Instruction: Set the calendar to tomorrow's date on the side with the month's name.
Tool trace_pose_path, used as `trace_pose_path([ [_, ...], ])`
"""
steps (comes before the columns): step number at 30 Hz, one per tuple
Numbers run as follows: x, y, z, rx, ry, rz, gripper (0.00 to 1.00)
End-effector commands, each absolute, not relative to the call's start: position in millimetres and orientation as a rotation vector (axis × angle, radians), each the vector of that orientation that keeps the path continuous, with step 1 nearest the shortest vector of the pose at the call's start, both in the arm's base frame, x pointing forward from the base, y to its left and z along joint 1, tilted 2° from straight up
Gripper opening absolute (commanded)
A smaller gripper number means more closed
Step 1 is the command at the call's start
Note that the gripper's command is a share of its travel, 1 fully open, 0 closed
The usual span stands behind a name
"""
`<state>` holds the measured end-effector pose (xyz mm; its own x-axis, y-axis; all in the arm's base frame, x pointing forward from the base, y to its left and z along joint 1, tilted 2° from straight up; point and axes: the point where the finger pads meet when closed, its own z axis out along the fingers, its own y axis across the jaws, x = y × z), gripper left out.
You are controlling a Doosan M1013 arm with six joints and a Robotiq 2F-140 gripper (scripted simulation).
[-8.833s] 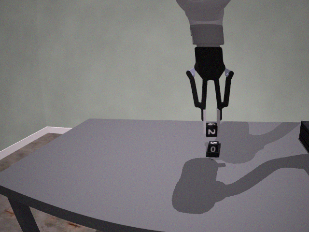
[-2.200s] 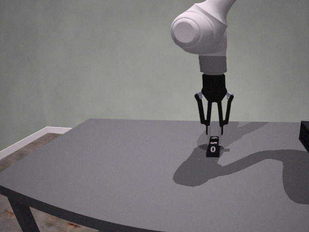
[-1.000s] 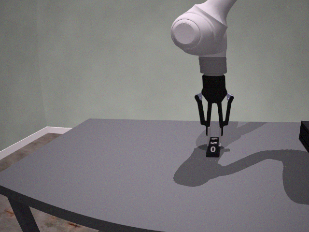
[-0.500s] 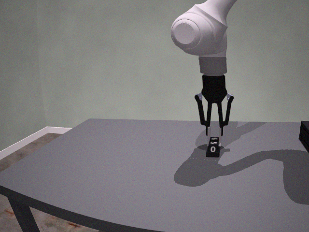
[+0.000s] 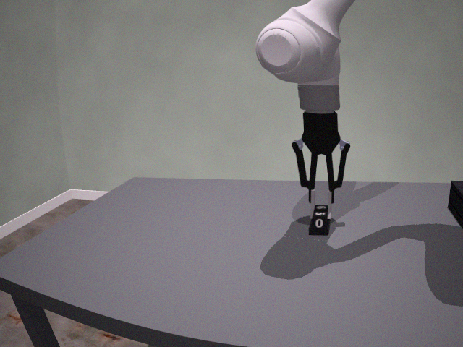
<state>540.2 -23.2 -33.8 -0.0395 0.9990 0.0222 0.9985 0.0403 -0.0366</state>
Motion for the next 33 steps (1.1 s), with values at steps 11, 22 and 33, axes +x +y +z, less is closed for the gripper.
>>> trace_pose_path([
  [11, 540.2, -23.1, -33.7, -2.148, -2.235, 0.017, 0.17],
  [22, 540.2, -23.1, -33.7, -2.148, -2.235, 0.017, 0.17],
  [33, 540.2, -23.1, -33.7, -2.148, -2.235, 0.017, 0.22],
])
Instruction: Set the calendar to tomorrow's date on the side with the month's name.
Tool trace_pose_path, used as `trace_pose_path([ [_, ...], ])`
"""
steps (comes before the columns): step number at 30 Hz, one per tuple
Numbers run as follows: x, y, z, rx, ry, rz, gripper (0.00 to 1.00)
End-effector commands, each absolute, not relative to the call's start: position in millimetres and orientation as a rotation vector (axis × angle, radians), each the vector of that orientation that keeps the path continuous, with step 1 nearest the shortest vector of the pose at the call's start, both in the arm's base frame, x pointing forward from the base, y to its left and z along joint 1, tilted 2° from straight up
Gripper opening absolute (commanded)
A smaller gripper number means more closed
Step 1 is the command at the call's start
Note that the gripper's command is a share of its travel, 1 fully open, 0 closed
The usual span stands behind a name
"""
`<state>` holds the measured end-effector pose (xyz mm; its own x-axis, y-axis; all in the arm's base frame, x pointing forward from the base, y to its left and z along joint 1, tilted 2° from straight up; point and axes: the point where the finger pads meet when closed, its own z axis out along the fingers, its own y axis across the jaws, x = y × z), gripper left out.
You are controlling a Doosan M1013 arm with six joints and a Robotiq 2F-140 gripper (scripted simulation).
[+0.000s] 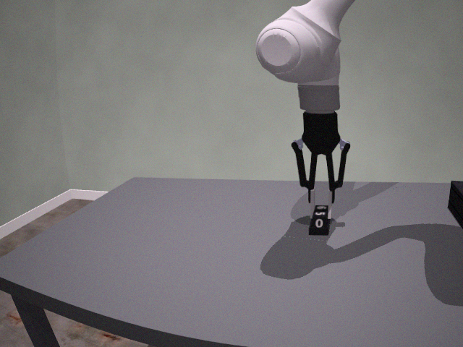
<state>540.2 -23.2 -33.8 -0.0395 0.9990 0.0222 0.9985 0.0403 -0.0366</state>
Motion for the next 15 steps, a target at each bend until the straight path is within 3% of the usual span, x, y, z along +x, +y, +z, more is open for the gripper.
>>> trace_pose_path([
  [1, 540.2, -23.1, -33.7, -2.148, -2.235, 0.017, 0.22],
  [9, 540.2, -23.1, -33.7, -2.148, -2.235, 0.017, 0.29],
  [15, 540.2, -23.1, -33.7, -2.148, -2.235, 0.017, 0.29],
])
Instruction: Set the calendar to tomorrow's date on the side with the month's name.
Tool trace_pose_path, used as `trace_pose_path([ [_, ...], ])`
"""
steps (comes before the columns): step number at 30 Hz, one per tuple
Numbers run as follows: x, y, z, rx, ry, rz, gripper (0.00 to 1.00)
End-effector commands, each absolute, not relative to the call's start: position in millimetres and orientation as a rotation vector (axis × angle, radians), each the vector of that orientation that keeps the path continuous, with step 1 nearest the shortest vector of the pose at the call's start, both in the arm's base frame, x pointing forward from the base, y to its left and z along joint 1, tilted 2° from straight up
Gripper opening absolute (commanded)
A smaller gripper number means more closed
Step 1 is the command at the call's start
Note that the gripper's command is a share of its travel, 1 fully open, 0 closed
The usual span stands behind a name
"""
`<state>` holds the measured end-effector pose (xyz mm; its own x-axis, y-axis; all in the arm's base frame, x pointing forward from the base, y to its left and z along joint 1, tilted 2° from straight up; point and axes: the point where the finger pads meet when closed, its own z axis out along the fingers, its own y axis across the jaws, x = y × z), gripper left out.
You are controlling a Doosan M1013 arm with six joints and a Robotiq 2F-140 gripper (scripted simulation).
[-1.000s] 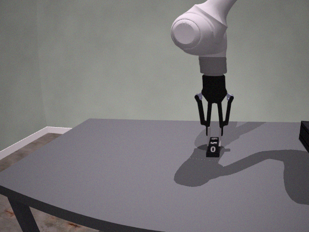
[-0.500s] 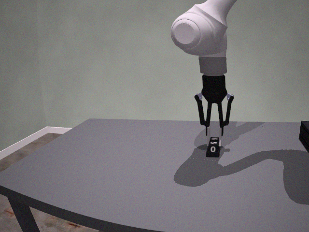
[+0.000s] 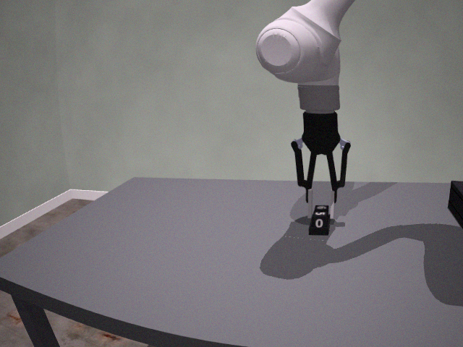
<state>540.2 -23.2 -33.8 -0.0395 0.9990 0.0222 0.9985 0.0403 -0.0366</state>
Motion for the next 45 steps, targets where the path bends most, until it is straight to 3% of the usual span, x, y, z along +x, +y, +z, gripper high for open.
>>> trace_pose_path([
  [1, 540, -23, -34, -2.148, -2.235, 0.017, 0.29],
  [11, 540, -23, -27, -2.148, -2.235, 0.017, 0.29],
  [29, 543, -25, 48, -2.148, -2.235, 0.017, 0.29],
  [38, 544, -25, 56, -2.148, -2.235, 0.017, 0.29],
  [39, 544, -25, 56, -2.148, -2.235, 0.017, 1.0],
  [45, 544, -25, 56, -2.148, -2.235, 0.017, 1.0],
])
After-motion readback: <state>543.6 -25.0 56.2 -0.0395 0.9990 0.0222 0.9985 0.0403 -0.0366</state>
